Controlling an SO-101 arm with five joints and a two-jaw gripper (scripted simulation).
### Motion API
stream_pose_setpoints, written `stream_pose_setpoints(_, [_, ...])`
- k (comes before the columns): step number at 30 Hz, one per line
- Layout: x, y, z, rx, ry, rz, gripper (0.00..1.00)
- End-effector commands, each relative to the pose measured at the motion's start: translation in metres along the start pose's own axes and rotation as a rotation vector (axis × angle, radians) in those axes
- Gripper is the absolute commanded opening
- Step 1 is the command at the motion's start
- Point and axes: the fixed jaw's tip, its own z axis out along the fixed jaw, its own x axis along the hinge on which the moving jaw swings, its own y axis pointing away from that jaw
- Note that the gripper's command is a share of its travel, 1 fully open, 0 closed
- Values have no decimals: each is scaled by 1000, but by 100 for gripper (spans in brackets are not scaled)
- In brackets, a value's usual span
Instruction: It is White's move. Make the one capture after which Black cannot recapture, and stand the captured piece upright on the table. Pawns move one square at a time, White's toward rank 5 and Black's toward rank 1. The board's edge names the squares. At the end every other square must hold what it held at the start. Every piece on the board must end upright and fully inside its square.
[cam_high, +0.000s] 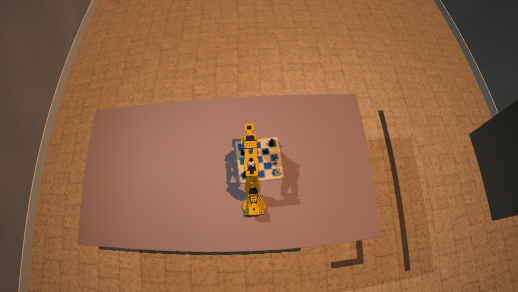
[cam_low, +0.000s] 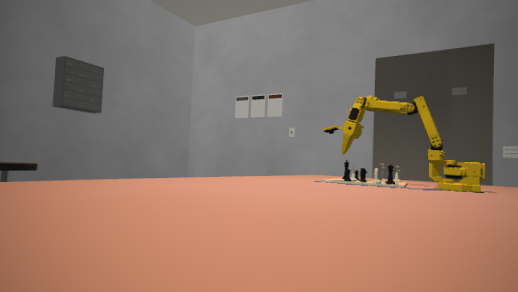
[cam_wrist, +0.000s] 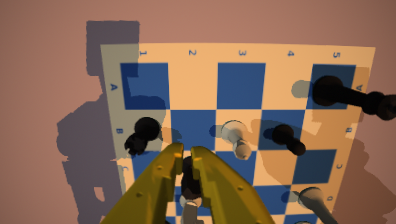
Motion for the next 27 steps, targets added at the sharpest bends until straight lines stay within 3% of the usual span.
stream_pose_setpoints(1, [-1, 2, -4, -4, 18, -2, 0])
stream_pose_setpoints(16, [3, 3, -14, -3, -24, 1, 2])
stream_pose_setpoints(27, [36, 6, -31, -6, -184, 14, 10])
